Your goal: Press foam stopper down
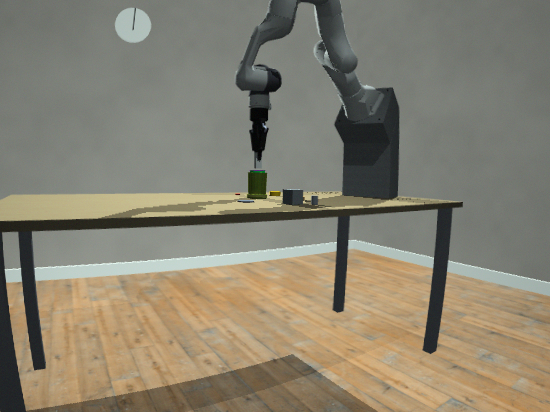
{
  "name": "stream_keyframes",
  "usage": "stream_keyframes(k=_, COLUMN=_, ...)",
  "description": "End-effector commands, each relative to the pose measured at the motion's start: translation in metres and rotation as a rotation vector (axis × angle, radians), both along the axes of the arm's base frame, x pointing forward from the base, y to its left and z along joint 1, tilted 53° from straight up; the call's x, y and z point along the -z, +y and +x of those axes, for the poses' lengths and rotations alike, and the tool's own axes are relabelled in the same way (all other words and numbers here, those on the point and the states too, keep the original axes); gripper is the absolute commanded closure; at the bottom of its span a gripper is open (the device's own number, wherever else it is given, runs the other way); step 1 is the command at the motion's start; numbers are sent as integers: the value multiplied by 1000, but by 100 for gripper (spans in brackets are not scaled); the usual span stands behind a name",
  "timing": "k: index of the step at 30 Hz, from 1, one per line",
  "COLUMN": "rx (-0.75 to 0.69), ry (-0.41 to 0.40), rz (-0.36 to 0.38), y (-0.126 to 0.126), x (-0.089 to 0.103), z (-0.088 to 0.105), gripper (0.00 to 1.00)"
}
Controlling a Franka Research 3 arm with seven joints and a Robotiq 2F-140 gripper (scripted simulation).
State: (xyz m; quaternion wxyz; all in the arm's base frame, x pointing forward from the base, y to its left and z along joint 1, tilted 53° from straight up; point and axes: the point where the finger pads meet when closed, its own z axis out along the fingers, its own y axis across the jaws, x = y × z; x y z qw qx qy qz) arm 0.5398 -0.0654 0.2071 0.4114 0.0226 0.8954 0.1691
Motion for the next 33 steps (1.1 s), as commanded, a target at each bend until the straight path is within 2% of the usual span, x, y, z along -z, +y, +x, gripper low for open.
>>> stream_keyframes(k=1, rx=-12, ry=-13, rz=-25, y=0, x=2, z=4, gripper=100)
stream_keyframes(k=33, rx=-12, ry=-13, rz=-25, y=3, x=6, z=8, gripper=100)
